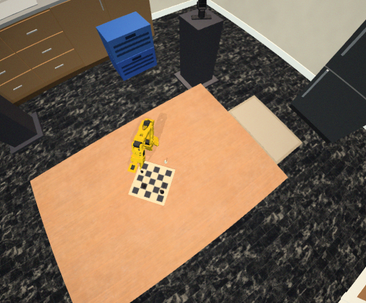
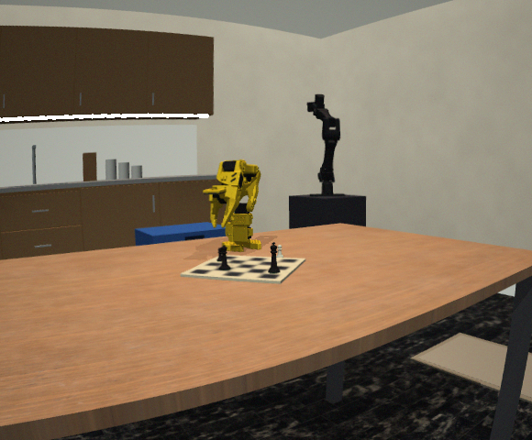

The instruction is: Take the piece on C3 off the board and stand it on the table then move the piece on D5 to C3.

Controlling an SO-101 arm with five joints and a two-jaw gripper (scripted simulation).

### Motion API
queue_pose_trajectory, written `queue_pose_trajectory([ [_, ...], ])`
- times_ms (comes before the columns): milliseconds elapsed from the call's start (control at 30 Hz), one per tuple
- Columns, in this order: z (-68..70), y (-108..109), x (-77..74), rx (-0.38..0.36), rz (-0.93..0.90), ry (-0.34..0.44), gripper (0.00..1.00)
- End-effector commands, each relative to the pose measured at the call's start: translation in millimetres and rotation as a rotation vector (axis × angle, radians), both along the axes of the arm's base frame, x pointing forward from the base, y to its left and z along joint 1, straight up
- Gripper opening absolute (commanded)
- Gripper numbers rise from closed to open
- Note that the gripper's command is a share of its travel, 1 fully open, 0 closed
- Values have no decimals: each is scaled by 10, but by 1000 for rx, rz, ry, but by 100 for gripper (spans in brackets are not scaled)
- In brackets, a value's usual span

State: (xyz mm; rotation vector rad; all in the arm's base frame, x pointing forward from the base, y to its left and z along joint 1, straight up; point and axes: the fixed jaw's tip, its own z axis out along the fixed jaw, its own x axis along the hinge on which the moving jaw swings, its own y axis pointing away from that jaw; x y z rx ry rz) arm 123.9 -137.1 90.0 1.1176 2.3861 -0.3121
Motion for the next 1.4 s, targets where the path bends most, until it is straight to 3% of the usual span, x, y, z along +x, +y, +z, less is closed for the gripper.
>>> queue_pose_trajectory([
  [0,-28,-5,-17,-1,-10,-2,9],
  [333,-153,-7,-15,-1,-10,-2,9],
  [833,-547,-13,-11,-1,-10,-2,9],
  [1367,-721,-13,-11,0,-10,-2,9],
])
